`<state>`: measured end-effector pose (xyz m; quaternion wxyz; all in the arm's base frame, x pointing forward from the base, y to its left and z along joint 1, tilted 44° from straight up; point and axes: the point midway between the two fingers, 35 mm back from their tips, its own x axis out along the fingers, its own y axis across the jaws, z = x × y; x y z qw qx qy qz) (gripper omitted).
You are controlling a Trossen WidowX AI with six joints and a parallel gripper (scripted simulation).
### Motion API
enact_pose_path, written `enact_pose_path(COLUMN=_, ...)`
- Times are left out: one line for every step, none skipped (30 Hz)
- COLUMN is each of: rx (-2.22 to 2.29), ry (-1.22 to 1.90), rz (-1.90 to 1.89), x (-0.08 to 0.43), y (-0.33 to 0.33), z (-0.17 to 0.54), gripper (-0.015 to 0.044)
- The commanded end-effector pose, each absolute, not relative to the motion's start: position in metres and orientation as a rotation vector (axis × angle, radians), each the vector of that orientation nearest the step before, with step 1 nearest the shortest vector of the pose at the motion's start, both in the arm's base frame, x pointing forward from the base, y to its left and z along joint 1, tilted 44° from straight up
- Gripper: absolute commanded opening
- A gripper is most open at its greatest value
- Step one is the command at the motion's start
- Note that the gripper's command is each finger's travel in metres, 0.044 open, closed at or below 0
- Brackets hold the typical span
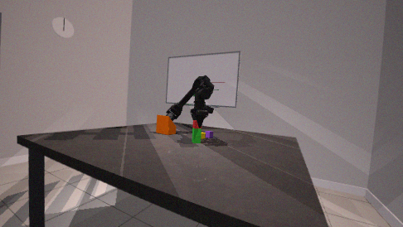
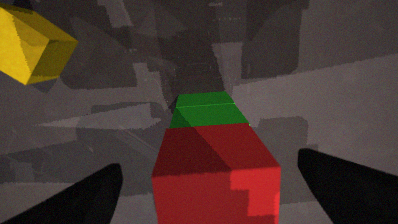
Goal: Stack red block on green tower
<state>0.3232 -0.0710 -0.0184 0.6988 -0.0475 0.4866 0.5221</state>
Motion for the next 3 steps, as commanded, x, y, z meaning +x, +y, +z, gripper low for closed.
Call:
enact_pose_path(rx=-0.106, ry=1.084, rz=1.163, x=0.3232, y=-0.0709, z=-0.0186, gripper=0.044)
enact_pose_path(rx=-0.106, ry=1.084, rz=1.163, x=0.3232, y=-0.0709, z=-0.0186, gripper=0.044)
enact_pose_path(rx=-0.106, ry=1.084, rz=1.163, x=0.3232, y=-0.0709, z=-0.0186, gripper=0.044)
